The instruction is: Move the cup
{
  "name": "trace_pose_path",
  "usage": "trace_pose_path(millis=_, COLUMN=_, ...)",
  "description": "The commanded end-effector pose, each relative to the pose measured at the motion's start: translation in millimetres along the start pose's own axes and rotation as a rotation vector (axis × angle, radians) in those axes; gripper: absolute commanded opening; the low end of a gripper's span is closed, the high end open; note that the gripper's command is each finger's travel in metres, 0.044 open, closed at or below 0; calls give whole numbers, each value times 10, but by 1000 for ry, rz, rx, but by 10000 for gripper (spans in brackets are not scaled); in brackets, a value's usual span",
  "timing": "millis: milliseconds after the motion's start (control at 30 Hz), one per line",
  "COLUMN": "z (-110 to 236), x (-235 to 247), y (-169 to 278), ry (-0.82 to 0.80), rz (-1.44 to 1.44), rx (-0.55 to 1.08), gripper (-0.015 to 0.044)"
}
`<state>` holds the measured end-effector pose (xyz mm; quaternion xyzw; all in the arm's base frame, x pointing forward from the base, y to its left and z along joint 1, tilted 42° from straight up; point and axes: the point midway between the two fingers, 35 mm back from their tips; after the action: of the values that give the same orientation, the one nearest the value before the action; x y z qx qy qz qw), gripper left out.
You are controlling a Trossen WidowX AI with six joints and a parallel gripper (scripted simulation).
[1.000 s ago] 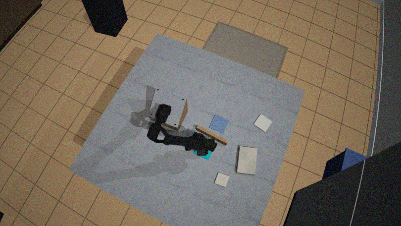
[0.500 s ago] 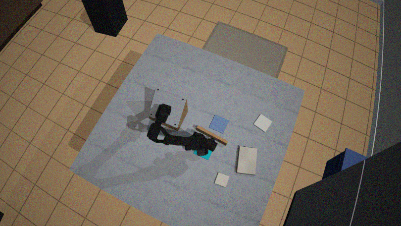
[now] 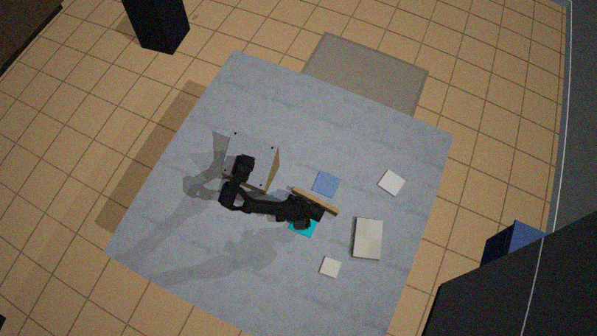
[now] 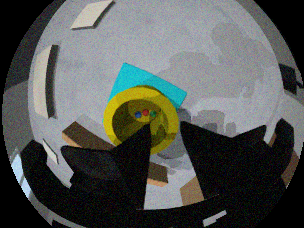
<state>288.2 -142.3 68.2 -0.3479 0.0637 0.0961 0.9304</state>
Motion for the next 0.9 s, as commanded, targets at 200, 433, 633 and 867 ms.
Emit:
trace_pose_path(millis=200, z=175, x=5, y=-3, ry=-6, rz=-8, rx=-5, gripper=147)
trace_pose_path(millis=433, z=261, x=2, y=26, ry=-6, rz=-6, rx=-6, gripper=147)
trace_pose_path(millis=633, z=238, x=2, y=51, ry=-2, rz=3, rx=1, gripper=225)
trace_pose_path(millis=867, z=259, x=4, y=51, ry=-2, rz=3, rx=2, gripper=409)
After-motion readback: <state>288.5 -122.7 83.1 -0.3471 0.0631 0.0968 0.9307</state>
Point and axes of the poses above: the point midway between the two fingers, 35 mm back from their tips, its own z axis back along the fingers, its own x axis across the jaws, y = z × x, and after that the axes turned 11 degrees about -z, right-handed
